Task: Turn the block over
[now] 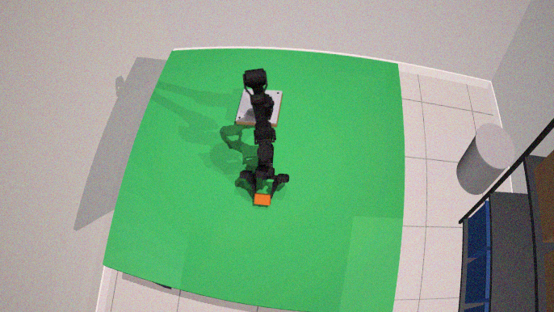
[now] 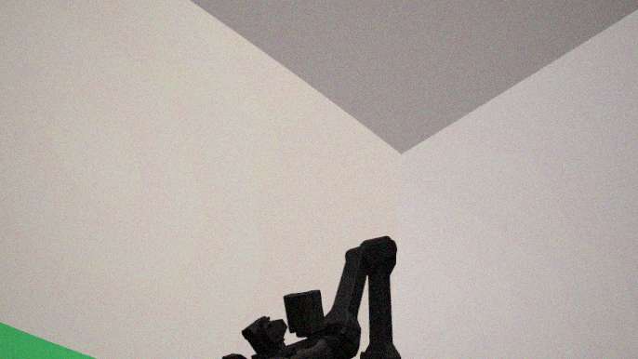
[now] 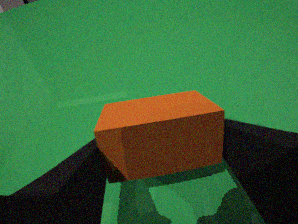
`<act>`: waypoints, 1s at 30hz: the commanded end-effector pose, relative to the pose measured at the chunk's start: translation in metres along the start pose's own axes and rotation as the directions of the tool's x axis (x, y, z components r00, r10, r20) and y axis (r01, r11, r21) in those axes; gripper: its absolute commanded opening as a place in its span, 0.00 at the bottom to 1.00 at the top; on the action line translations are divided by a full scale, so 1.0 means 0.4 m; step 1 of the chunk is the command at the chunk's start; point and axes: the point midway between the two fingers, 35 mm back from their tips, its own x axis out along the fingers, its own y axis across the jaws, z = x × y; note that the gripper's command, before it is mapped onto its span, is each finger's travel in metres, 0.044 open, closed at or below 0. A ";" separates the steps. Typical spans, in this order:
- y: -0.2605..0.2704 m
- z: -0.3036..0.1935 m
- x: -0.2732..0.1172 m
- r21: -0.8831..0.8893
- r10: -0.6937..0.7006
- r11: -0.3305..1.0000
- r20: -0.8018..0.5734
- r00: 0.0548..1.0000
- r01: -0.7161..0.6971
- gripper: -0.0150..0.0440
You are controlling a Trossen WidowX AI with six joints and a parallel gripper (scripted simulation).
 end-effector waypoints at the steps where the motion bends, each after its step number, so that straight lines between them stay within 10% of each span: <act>1: -0.006 -0.025 -0.009 -0.006 -0.008 1.000 0.024 1.000 0.008 0.25; 27: -0.013 -0.022 -0.045 0.000 -0.010 1.000 0.149 0.989 0.010 0.25; 30: -0.013 -0.022 -0.045 0.000 -0.010 1.000 0.149 0.989 0.010 0.39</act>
